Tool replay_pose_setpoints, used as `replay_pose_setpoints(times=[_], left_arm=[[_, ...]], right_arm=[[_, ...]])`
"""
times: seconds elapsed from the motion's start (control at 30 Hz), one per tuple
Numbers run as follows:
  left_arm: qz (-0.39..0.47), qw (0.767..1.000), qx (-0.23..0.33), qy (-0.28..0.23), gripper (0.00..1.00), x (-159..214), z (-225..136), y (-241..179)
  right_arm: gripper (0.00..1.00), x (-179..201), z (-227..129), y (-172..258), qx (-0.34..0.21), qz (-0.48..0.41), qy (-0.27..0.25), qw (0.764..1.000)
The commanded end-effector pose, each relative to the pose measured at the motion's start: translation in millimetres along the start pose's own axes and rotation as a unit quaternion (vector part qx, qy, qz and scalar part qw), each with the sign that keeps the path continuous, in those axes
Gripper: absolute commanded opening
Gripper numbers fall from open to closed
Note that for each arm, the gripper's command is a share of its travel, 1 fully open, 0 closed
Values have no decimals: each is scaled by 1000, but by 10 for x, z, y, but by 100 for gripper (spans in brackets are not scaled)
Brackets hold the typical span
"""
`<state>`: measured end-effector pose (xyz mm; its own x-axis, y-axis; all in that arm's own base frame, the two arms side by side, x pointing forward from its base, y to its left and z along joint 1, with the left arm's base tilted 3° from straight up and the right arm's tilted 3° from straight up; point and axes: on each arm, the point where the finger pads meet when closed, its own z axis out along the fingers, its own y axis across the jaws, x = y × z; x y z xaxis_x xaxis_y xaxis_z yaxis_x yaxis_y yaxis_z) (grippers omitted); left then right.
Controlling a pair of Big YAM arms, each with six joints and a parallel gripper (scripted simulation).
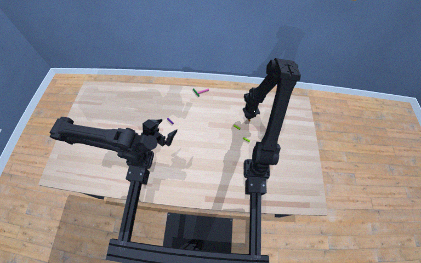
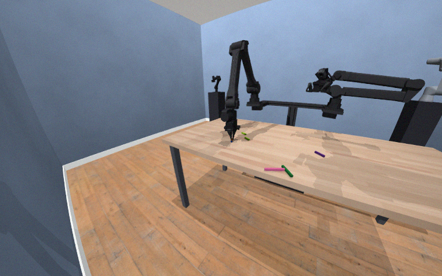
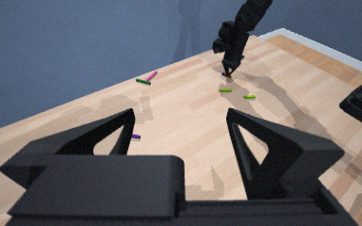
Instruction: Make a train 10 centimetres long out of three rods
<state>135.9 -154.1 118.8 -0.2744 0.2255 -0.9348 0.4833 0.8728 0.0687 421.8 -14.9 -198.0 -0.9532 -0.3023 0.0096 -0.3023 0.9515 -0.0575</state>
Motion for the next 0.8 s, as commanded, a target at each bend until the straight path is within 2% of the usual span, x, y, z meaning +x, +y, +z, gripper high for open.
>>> replay_pose_setpoints(times=[0.0, 0.2, 0.23, 0.27, 0.4, 0.43, 0.47, 0.77], left_arm=[[-9, 1000, 3, -4, 100, -96, -27, -10], [-9, 1000, 3, -4, 100, -96, -27, -10], [-9, 1000, 3, -4, 100, -96, -27, -10], [-9, 1000, 3, -4, 100, -96, -27, -10], [-9, 1000, 3, -4, 100, -96, -27, -10], [-9, 1000, 3, -4, 100, -96, -27, -10], [-9, 1000, 3, -4, 100, -96, -27, -10], [-9, 1000, 3, -4, 100, -96, -27, -10]], right_arm=[[2, -76, 52, -3, 0, -6, 3, 1000], [2, -76, 52, -2, 0, -6, 3, 1000], [14, -76, 52, -2, 0, -6, 3, 1000], [20, -76, 52, -2, 0, -6, 3, 1000], [20, -92, -16, -21, 2, -4, -5, 1000], [32, -57, -36, -43, 1, -4, -3, 1000], [33, 9, -61, -48, -1, -5, 2, 1000], [33, 102, -311, -42, -3, -4, 7, 1000]])
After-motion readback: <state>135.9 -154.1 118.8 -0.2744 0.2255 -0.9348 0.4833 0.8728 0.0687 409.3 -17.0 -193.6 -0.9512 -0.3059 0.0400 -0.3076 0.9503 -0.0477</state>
